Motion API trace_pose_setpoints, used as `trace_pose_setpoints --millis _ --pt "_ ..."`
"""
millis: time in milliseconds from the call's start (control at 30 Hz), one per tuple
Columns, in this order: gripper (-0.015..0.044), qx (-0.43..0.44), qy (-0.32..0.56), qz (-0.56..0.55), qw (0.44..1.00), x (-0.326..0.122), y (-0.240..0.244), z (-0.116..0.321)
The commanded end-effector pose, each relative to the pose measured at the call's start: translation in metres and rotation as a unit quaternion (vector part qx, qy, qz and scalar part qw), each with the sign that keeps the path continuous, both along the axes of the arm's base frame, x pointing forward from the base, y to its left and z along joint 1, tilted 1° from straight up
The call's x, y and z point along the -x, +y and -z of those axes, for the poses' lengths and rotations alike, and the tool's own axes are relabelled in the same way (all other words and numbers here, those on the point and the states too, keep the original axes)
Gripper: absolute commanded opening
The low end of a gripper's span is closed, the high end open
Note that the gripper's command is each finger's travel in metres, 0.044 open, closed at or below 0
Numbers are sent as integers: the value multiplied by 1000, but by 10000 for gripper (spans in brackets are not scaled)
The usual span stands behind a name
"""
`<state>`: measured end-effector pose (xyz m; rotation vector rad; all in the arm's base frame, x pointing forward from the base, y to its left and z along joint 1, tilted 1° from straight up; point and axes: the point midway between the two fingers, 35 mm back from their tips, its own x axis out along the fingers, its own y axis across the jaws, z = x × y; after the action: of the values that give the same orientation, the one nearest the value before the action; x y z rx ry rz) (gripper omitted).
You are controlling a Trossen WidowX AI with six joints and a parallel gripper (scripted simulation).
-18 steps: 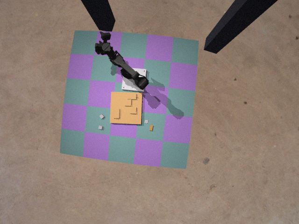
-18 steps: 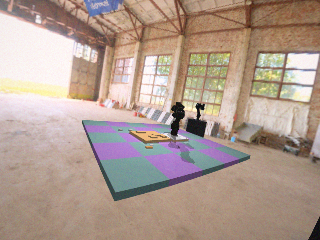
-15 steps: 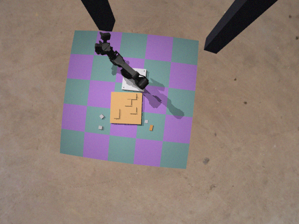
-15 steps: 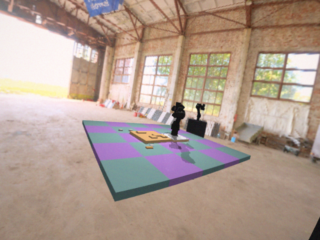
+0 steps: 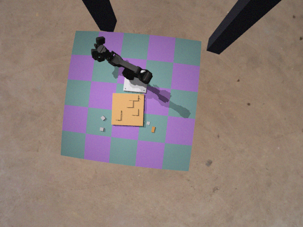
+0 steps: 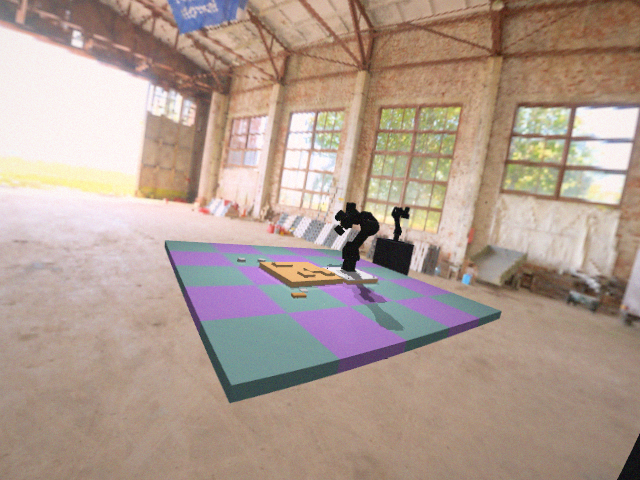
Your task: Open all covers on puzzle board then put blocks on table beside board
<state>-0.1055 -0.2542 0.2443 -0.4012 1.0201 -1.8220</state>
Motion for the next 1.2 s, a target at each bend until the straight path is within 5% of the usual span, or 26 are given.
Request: trace_pose_setpoints --millis 0,1167 --pt "0 -13 -20 -32 999 -16 -10 4" --pt "0 -172 -143 -287 931 -192 -32 45"
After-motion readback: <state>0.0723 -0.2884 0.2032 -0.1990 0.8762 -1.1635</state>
